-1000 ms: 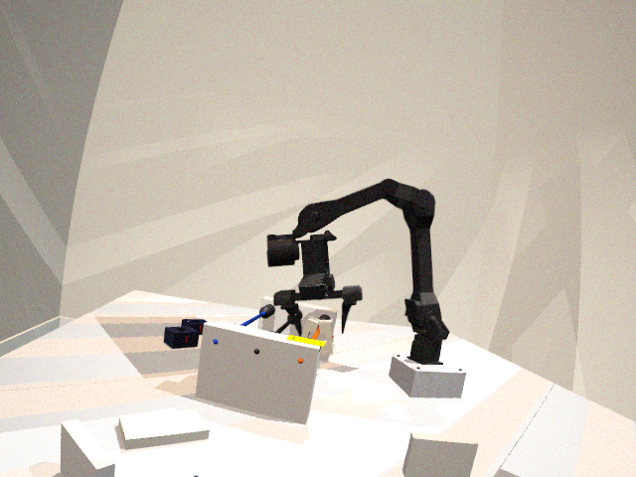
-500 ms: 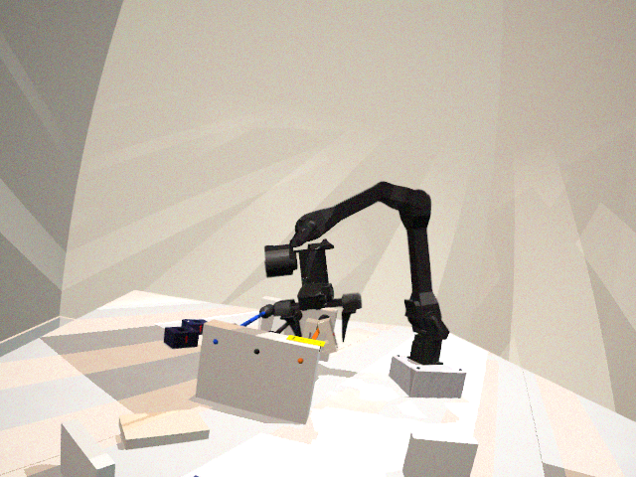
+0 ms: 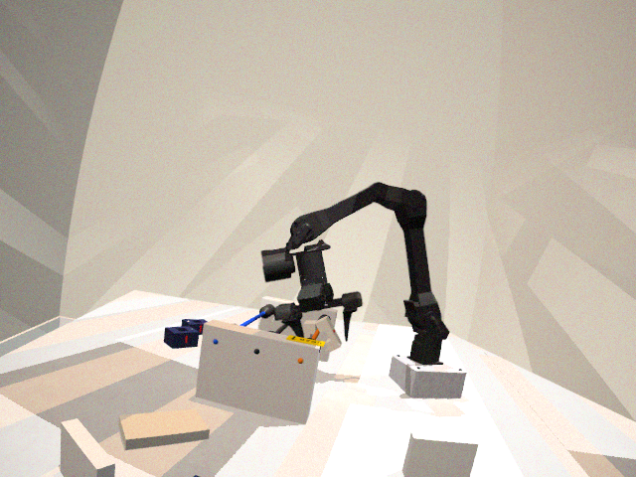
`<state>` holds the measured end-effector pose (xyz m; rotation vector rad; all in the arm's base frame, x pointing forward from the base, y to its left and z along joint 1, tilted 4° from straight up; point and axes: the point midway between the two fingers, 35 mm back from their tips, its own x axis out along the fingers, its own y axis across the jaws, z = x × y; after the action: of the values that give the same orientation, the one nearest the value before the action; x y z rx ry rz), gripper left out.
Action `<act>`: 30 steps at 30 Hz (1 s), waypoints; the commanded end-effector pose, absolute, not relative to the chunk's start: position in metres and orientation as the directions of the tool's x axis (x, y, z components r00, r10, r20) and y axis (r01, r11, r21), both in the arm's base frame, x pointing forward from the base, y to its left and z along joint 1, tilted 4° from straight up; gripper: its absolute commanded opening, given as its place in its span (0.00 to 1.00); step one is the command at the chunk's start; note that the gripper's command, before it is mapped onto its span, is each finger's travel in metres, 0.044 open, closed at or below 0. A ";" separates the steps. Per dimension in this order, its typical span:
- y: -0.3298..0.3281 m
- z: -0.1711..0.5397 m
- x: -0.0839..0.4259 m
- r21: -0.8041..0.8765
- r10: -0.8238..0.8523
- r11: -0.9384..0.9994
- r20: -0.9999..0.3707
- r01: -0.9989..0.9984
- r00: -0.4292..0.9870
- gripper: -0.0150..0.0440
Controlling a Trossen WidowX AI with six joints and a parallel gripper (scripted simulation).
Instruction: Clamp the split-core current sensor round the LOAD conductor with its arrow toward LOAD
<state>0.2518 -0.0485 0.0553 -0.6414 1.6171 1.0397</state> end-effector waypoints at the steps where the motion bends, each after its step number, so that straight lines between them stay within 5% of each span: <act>1: -0.045 0.053 0.246 0.334 0.111 0.469 -0.941 -0.817 -0.321 1.00; 30: -0.041 0.065 0.240 0.335 0.112 0.469 -0.940 -0.817 -0.321 1.00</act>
<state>0.2452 -0.0443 0.0579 -0.6350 1.6230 1.0566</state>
